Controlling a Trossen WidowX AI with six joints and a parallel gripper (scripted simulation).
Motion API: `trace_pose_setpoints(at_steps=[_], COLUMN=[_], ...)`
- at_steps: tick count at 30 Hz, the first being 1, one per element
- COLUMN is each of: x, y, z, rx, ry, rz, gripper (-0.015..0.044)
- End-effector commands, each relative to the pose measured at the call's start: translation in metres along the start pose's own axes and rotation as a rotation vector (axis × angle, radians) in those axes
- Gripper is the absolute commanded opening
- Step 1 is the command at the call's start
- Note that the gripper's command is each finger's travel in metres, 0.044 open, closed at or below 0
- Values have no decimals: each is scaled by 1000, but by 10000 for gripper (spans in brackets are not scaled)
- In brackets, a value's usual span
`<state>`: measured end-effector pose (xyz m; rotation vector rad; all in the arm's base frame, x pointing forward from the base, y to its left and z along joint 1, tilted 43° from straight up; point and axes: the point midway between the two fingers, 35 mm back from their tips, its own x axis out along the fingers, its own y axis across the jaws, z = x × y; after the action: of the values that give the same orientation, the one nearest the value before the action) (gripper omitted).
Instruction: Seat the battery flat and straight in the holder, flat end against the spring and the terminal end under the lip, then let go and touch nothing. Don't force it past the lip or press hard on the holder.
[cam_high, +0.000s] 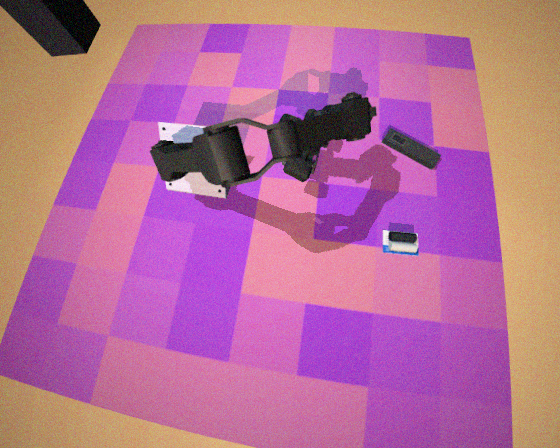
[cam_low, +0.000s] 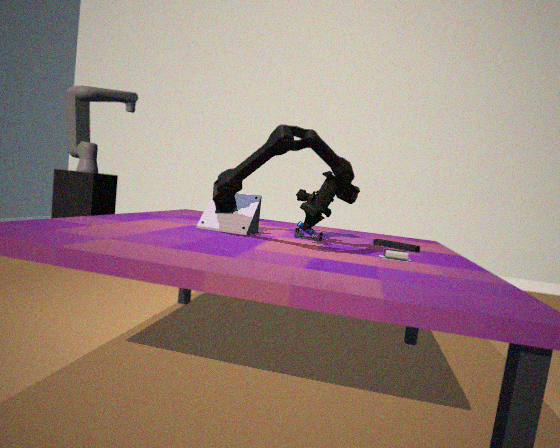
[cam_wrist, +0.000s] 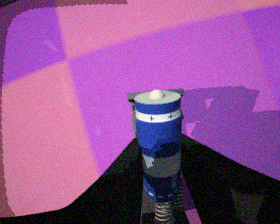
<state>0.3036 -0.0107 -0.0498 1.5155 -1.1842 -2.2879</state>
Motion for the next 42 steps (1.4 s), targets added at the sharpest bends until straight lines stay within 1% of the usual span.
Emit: trace_pose_setpoints(at_steps=[1, 9, 42], x=[1, 4, -1], y=[-1, 0, 0], z=[-2, -5, -22], rx=[-3, -3, -3], ry=[-34, -90, -96], rz=[-3, -3, 7], gripper=[74, 74, 74])
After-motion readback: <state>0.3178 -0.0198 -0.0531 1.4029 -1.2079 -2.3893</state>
